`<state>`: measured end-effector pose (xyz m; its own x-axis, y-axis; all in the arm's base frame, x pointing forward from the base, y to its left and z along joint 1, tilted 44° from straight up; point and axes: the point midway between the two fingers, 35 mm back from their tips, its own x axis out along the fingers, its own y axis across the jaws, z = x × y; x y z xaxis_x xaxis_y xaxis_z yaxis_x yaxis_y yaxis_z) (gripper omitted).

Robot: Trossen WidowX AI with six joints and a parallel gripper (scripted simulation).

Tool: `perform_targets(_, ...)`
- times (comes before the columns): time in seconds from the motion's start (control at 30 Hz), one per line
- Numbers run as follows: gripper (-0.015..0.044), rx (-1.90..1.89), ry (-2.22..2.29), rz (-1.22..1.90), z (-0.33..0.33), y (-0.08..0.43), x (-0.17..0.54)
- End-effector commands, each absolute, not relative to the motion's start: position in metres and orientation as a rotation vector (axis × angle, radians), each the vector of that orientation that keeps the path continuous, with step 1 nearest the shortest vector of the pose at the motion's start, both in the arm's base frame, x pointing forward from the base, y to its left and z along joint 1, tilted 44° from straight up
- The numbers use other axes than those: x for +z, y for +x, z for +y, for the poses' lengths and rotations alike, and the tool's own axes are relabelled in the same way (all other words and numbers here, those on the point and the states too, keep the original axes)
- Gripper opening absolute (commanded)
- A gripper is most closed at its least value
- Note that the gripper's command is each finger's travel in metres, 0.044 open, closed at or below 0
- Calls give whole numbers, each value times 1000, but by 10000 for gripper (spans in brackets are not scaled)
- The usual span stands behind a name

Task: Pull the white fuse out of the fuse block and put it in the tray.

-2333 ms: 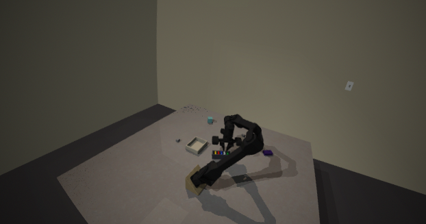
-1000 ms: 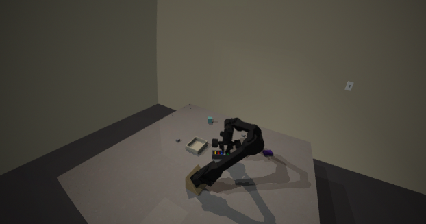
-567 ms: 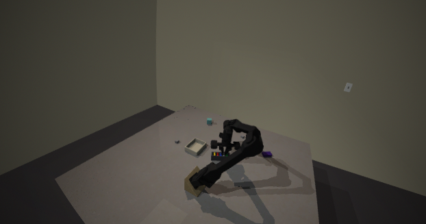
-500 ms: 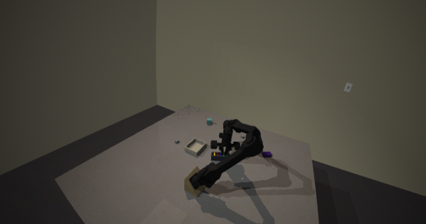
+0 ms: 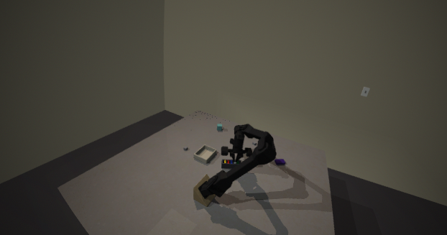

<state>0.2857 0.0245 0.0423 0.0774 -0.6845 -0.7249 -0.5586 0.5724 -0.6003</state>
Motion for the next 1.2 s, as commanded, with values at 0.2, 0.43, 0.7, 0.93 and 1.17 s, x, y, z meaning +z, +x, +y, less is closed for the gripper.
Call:
perform_targets(0.2, 0, -130, -1071, 1587, 28, 286, 46)
perform_targets(0.43, 0, -130, -1071, 1587, 31, 285, 48)
perform_targets(0.7, 0, -129, -1072, 1588, 33, 285, 51)
perform_targets(0.93, 0, -129, -1072, 1588, 36, 285, 54)
perform_targets(1.17, 0, -129, -1073, 1588, 38, 284, 56)
